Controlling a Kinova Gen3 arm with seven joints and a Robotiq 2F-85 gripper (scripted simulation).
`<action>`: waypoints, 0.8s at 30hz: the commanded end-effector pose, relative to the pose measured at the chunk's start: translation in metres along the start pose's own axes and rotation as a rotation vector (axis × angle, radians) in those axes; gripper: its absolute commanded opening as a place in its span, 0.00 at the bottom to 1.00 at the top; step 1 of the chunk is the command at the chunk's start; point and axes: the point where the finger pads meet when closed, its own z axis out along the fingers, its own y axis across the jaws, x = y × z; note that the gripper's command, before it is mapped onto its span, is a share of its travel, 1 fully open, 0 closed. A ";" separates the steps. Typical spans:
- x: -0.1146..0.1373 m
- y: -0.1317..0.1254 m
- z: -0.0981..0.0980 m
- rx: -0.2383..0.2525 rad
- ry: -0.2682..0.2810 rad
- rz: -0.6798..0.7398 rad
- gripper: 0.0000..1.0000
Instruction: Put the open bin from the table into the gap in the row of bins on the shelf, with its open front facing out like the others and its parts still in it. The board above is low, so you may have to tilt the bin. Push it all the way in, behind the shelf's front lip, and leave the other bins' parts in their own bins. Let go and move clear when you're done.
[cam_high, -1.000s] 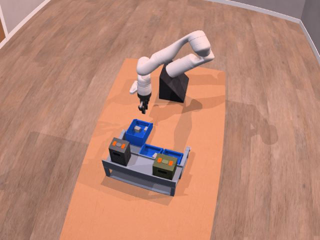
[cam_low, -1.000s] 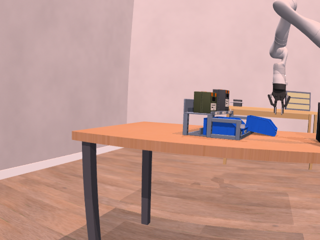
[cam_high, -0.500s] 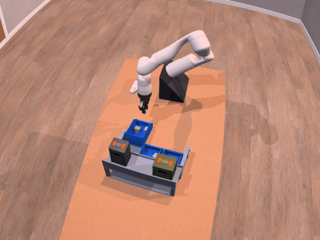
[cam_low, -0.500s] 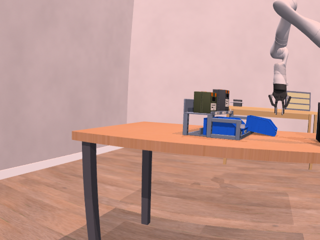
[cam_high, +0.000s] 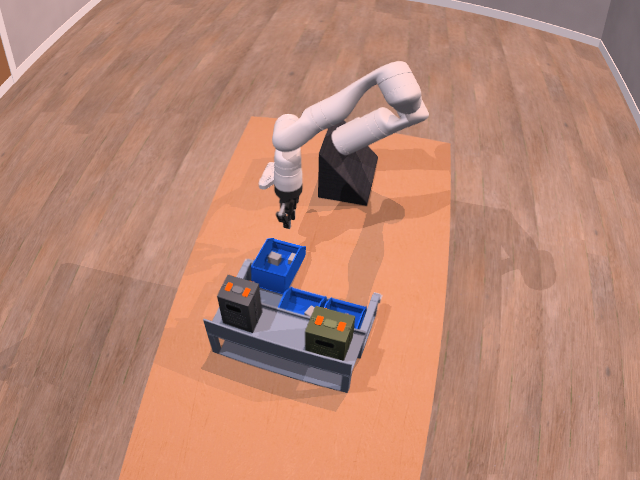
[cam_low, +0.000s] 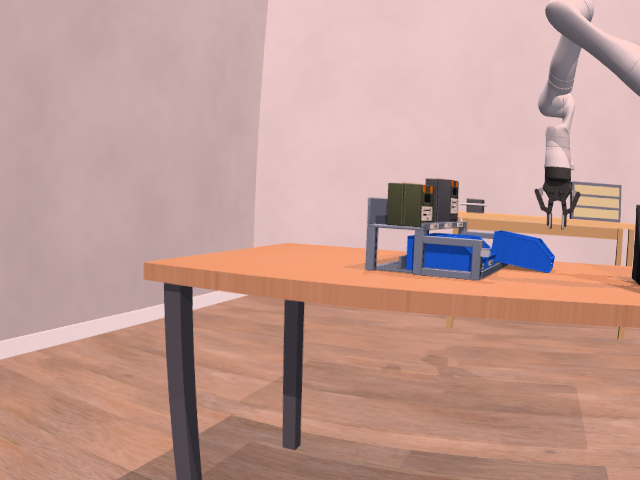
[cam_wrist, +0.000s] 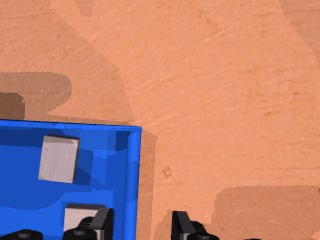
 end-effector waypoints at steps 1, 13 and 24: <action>0.000 -0.003 -0.001 0.002 0.001 0.000 0.39; 0.000 -0.005 -0.002 0.002 0.001 0.000 0.39; 0.000 -0.007 -0.002 0.002 0.001 0.000 0.39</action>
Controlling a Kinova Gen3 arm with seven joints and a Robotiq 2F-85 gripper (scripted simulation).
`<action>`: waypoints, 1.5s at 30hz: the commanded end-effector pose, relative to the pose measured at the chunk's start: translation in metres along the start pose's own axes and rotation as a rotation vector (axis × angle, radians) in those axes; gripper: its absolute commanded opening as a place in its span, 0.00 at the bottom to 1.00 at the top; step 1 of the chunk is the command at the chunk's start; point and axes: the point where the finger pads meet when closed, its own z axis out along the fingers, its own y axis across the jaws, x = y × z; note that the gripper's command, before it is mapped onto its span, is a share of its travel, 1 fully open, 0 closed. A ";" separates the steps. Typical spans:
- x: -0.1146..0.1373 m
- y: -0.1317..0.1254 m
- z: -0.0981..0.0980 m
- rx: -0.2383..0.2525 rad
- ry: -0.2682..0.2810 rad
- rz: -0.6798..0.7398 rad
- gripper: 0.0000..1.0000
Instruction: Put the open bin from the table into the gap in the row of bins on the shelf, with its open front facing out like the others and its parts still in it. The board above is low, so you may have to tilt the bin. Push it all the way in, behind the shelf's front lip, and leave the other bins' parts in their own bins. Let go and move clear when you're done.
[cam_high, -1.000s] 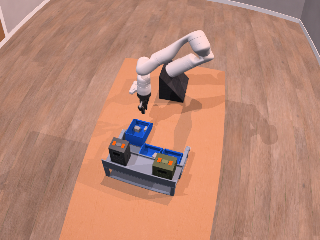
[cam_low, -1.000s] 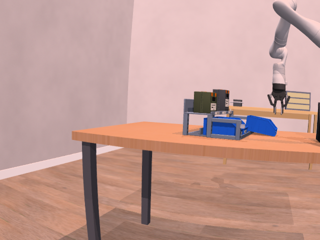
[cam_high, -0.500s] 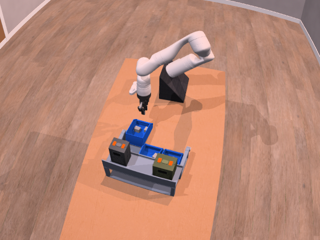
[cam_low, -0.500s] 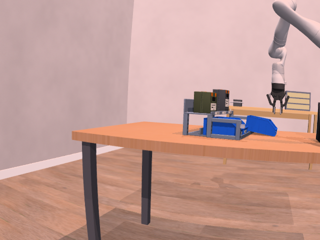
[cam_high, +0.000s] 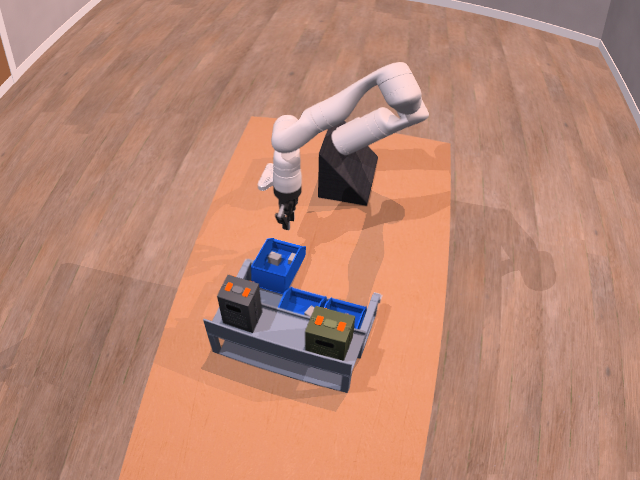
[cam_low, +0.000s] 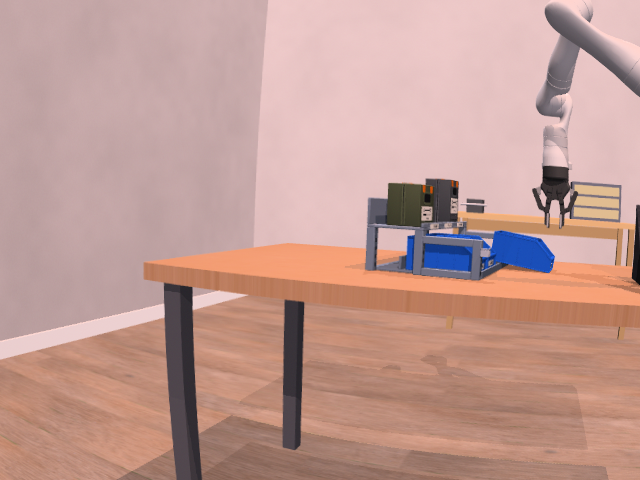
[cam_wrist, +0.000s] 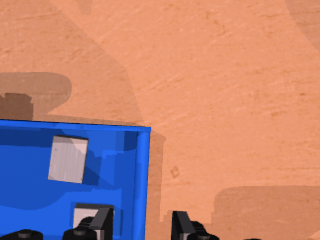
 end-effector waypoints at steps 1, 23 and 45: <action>0.000 0.000 -0.001 0.001 0.001 0.000 0.39; 0.000 0.000 -0.001 0.002 0.001 0.000 1.00; 0.000 0.002 0.072 0.124 0.001 -0.001 1.00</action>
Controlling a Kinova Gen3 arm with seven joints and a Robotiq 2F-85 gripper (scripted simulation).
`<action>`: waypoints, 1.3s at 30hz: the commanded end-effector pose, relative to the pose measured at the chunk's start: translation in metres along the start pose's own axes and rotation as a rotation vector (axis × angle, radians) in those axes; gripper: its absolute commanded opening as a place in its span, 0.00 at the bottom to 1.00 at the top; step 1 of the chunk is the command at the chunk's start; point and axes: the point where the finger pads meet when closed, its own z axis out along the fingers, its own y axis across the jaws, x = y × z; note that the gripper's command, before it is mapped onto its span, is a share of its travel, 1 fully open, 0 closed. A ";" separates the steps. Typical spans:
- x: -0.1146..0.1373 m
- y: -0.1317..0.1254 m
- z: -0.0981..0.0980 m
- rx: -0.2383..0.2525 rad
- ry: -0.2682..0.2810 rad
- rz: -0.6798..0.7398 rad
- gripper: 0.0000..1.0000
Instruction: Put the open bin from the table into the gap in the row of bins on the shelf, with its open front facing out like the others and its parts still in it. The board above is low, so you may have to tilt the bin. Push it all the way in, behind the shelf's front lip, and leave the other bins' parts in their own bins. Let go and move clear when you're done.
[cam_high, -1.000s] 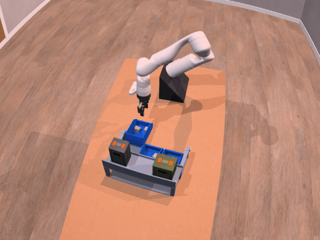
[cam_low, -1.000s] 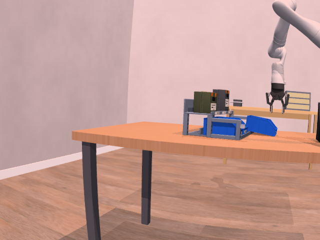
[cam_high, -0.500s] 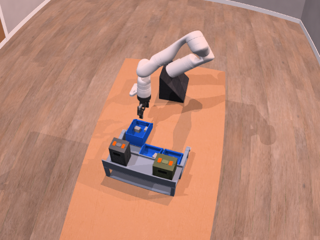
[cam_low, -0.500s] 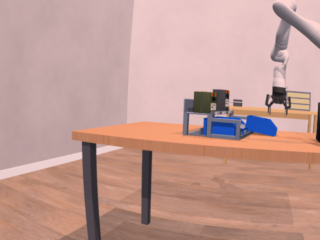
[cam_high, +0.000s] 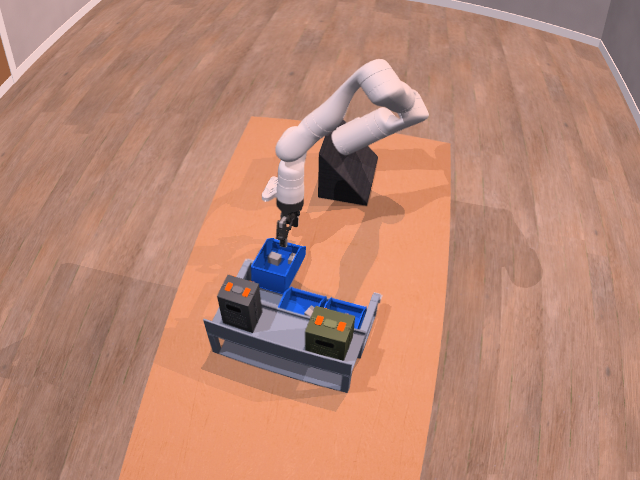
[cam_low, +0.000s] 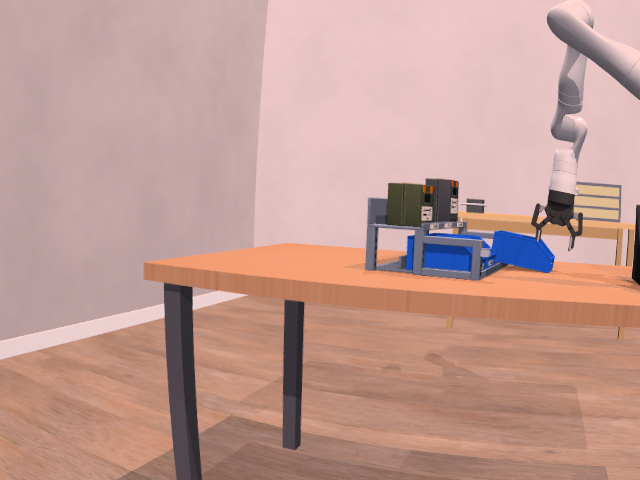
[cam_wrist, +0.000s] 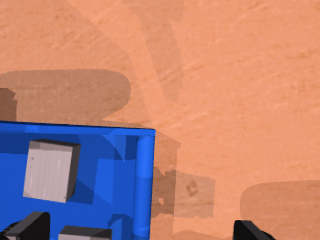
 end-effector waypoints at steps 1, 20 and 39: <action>0.000 0.001 0.015 0.004 0.001 -0.001 1.00; 0.000 0.001 0.011 0.004 0.001 -0.001 1.00; 0.000 0.000 0.006 0.004 0.001 -0.001 1.00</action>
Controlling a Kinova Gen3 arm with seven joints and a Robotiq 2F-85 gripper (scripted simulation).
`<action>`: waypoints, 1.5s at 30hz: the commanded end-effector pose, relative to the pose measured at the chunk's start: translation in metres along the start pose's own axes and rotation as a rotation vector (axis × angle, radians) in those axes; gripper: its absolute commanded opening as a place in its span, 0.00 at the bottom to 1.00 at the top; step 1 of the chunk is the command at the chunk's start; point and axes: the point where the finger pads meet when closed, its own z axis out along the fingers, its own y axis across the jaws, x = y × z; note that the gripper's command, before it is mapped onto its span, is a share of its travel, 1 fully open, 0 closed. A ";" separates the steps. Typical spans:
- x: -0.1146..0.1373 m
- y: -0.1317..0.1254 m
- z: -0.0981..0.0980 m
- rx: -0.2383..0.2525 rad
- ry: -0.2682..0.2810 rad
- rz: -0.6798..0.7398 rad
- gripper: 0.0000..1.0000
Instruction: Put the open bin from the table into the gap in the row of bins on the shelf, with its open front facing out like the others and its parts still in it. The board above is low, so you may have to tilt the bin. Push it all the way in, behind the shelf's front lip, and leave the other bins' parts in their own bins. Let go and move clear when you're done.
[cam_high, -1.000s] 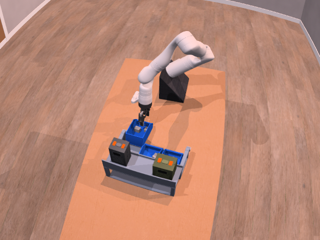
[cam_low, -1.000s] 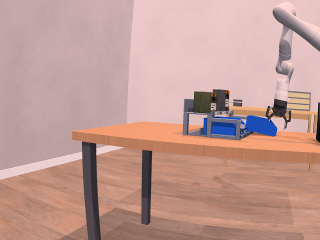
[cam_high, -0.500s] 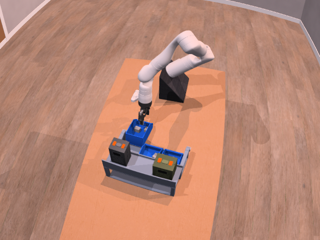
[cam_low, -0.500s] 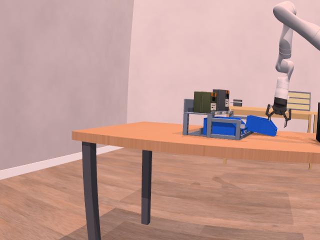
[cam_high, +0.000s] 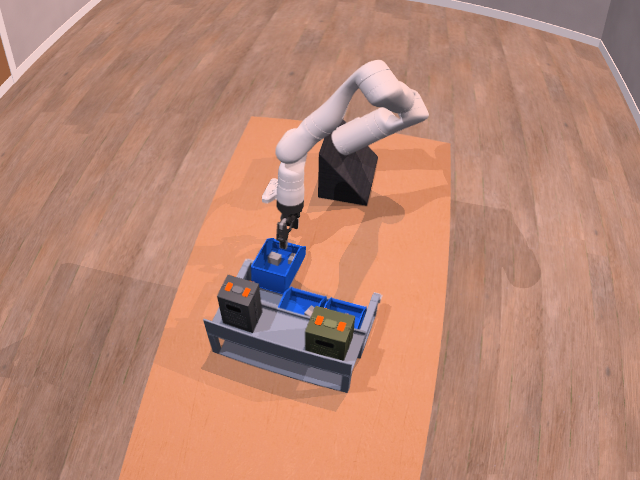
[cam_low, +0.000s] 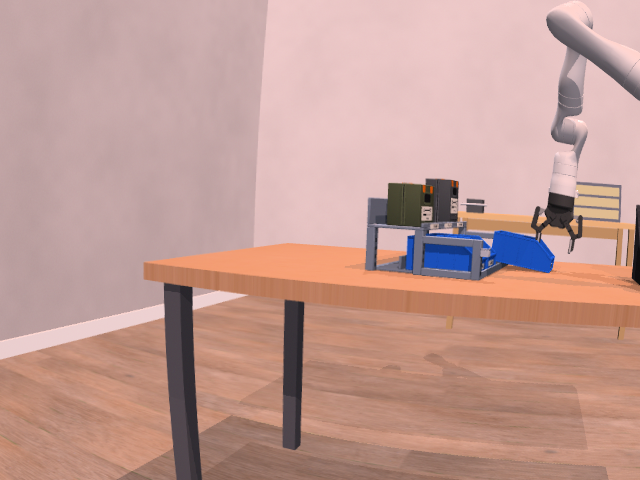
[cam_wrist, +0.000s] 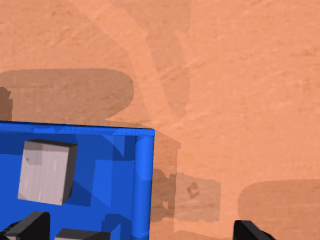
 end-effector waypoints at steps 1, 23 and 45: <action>0.000 -0.001 -0.001 0.002 0.001 0.000 1.00; 0.000 -0.001 -0.003 0.002 0.001 0.000 1.00; 0.000 -0.001 0.011 0.002 0.001 0.000 1.00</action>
